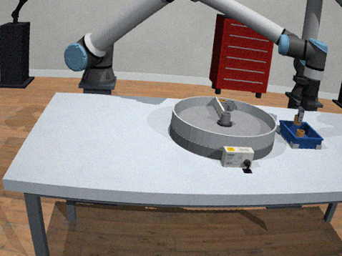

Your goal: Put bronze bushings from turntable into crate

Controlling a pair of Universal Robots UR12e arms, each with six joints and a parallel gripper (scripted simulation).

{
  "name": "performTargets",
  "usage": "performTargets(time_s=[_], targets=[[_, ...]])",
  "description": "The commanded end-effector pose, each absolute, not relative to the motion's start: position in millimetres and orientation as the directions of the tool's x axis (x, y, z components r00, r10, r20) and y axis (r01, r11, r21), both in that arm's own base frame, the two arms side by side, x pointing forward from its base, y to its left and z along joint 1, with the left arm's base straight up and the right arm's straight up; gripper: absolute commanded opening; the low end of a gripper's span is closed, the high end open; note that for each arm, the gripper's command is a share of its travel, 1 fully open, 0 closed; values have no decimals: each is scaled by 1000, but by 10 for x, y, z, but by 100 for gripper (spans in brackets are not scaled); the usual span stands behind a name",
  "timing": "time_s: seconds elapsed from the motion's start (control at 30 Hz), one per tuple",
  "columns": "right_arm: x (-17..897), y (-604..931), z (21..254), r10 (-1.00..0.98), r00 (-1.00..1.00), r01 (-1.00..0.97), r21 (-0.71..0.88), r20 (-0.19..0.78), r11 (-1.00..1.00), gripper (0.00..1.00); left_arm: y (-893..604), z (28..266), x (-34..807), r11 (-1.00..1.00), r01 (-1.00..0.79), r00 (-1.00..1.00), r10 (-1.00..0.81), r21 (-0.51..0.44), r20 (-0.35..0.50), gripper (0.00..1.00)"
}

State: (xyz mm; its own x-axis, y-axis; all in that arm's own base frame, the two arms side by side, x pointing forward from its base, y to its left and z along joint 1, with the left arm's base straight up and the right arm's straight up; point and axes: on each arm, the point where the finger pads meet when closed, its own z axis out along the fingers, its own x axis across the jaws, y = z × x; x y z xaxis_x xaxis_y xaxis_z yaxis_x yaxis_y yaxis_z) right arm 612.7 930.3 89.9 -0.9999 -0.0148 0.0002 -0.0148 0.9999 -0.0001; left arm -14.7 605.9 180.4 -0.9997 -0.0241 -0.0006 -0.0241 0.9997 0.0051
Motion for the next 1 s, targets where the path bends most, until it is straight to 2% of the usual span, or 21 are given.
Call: performTargets(time_s=[0.0, 0.37, 0.97], targets=[[6111, 9319, 909, -15, -1000, -15, 2, -1, 1000, 0, 6038, 1770, -164, 1000, -27, -1000, -27, 0, 0, 100], [6109, 9316, 883, -15, -1000, -15, 1, 0, 1000, 0, 6038, 1770, -164, 1000, -27, -1000, -27, 0, 0, 100], [6105, 9311, 643, -16, -1000, -16, -1, 0, 1000, 0, 6038, 1770, -164, 1000, -27, -1000, -27, 0, 0, 100]])
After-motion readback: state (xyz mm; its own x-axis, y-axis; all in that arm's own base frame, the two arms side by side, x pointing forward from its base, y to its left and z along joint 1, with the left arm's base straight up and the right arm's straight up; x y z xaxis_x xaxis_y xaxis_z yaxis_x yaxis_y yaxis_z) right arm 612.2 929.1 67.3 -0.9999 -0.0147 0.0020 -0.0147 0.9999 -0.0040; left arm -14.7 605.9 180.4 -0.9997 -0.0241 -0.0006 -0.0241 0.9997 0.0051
